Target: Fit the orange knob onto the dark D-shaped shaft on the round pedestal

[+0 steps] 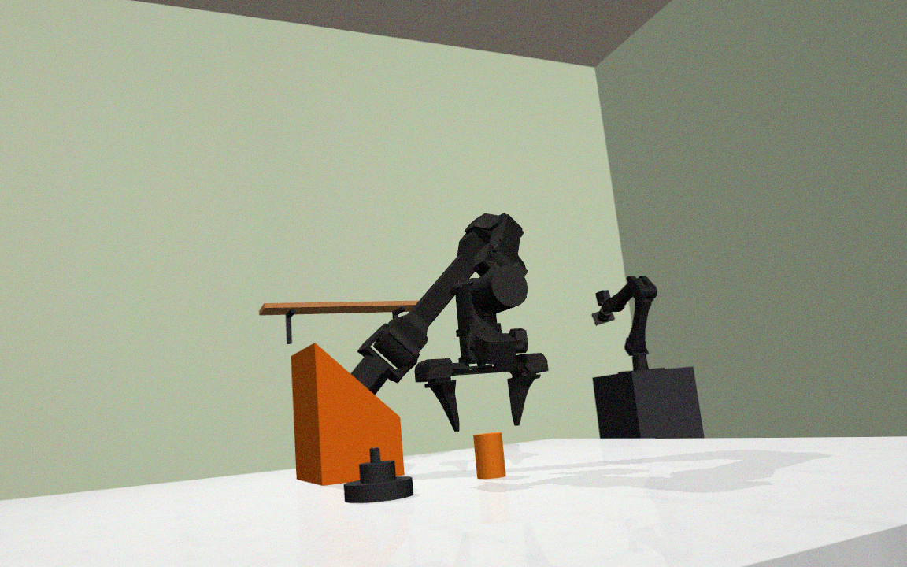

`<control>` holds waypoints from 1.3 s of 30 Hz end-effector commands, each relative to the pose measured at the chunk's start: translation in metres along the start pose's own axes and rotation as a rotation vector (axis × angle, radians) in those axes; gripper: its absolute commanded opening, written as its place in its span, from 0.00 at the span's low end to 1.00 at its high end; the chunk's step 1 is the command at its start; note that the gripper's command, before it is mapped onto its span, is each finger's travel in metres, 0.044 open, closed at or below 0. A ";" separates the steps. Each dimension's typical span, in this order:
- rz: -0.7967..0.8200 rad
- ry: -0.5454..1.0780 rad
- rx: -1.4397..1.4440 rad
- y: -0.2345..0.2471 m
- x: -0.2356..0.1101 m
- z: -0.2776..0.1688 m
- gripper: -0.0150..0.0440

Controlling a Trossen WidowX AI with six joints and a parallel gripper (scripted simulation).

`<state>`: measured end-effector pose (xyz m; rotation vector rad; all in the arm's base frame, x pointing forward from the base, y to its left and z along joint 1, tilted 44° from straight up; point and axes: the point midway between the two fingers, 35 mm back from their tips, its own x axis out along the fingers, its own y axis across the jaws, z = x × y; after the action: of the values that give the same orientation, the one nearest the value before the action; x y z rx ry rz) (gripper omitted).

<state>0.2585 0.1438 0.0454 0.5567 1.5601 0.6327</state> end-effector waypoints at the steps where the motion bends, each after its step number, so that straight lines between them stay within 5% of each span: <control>1: 0.002 0.003 0.007 -0.001 0.007 -0.001 1.00; 35: 0.007 0.004 0.007 0.000 0.059 -0.003 1.00; 39: 0.007 0.004 0.007 0.000 0.059 -0.003 0.82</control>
<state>0.2507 0.1841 0.0044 0.5661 1.5649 0.6398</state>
